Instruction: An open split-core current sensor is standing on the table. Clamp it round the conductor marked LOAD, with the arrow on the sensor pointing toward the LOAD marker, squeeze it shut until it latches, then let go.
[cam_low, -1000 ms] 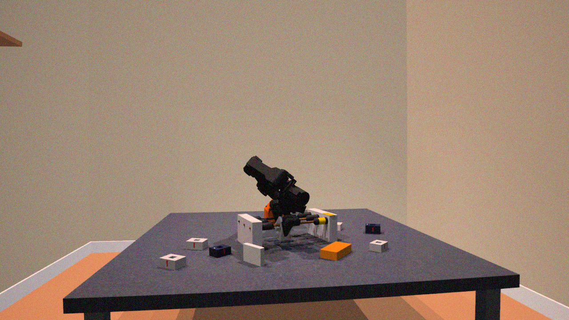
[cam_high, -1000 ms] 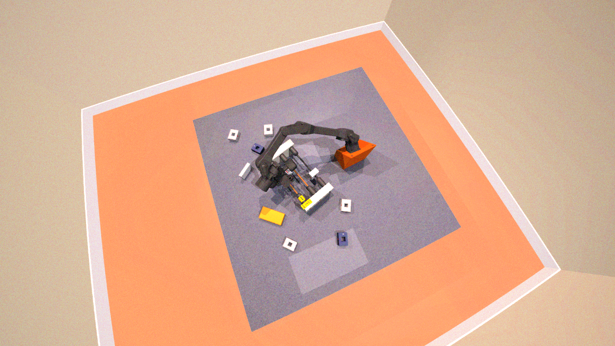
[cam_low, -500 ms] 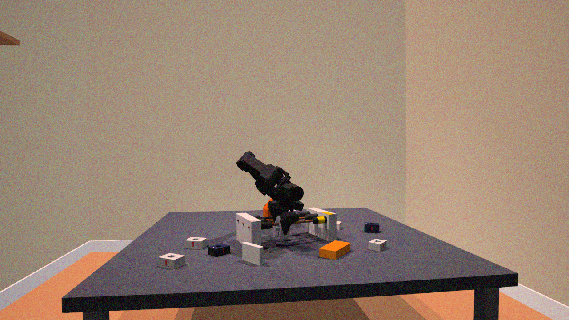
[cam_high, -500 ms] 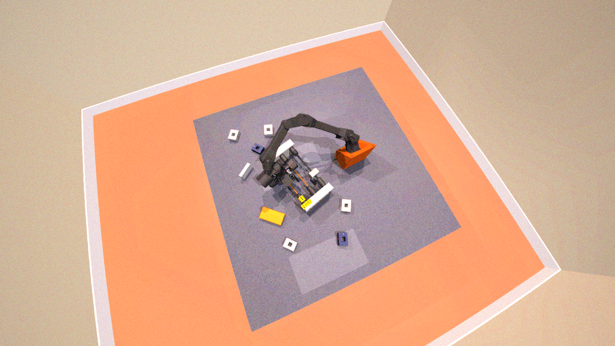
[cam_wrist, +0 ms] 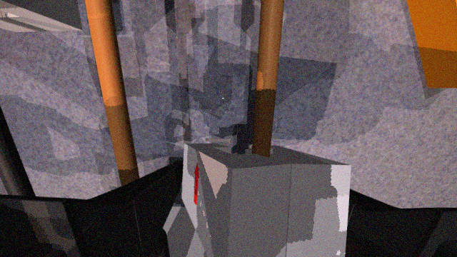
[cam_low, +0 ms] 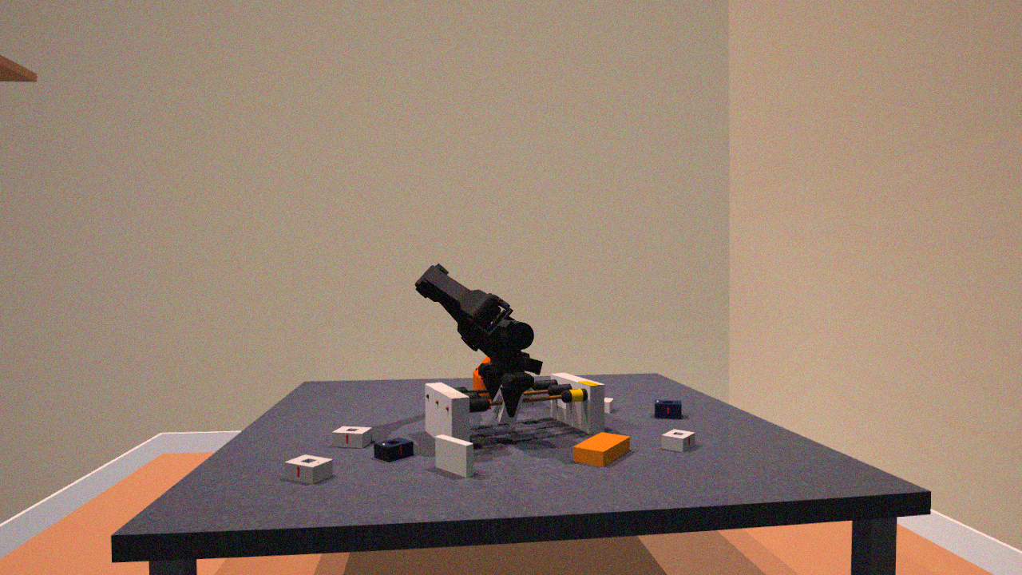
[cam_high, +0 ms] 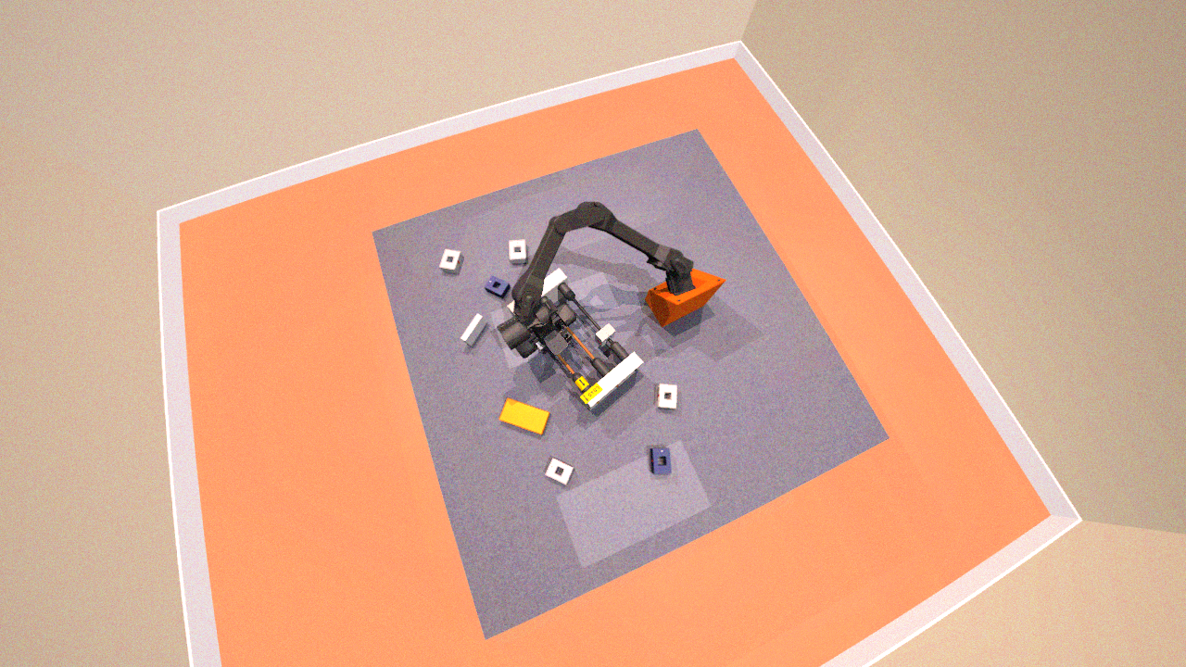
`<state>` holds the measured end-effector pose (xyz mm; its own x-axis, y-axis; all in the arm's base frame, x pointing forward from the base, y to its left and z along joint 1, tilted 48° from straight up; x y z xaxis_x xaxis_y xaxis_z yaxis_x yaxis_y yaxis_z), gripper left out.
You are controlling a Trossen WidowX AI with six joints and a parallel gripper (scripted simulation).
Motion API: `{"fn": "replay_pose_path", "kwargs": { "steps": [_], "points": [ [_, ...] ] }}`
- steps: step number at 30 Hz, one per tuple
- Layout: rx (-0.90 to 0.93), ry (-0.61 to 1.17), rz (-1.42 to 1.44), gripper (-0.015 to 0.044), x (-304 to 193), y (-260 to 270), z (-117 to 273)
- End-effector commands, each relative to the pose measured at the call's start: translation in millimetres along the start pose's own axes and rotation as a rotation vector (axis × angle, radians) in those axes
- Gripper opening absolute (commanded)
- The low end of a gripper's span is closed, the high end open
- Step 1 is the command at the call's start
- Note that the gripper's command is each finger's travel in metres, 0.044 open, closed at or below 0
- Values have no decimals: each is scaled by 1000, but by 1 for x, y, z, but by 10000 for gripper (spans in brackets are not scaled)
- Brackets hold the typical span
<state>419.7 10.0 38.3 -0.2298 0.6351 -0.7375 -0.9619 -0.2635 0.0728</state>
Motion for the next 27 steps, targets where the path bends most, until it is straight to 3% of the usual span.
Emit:
{"fn": "replay_pose_path", "kwargs": {
  "steps": [1, 27],
  "points": [
    [-20, -6, 25, 0, 5, 1, 11],
    [7, 1, 7, 0, 3, -9, 11]
  ]
}}
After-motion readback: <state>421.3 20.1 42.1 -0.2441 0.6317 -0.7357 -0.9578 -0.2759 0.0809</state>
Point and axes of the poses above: the point midway between the two fingers, 35 mm back from their tips, its own z axis back along the fingers, its own y axis across the jaws, x = y × z, the point moved 1 cm from there along z, back along the fingers, and after that the axes turned 4 degrees about -z, right-handed, at the moved point
